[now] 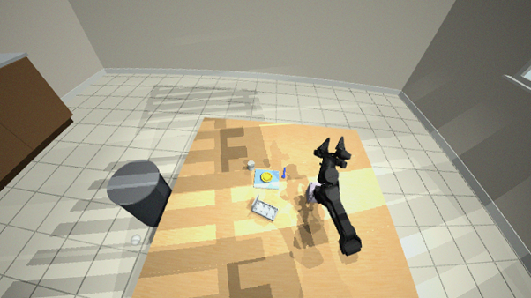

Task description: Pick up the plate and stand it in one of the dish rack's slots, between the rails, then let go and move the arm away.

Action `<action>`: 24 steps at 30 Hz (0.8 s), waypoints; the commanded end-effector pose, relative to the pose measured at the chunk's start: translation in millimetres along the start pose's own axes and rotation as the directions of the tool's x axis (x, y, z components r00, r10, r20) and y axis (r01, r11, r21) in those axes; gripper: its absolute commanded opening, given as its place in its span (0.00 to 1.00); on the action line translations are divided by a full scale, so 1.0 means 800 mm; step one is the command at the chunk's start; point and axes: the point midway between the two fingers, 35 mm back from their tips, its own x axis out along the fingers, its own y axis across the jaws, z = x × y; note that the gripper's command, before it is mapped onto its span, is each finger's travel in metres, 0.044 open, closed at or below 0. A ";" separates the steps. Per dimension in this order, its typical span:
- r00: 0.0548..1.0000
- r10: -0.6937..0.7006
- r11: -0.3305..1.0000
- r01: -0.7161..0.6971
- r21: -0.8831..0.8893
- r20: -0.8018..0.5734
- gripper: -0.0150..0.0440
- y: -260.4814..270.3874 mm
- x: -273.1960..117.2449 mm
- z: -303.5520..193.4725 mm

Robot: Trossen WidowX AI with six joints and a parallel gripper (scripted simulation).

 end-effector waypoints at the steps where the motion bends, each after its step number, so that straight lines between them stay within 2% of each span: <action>1: 0.998 -0.060 0.991 0.057 -0.119 -0.021 0.93 -0.008 0.006 -0.014; 12: 0.971 -0.231 0.878 0.182 -0.444 -0.060 0.93 -0.035 0.016 -0.048; 24: 0.904 -0.421 0.633 0.230 -0.739 -0.079 0.93 -0.069 0.020 -0.081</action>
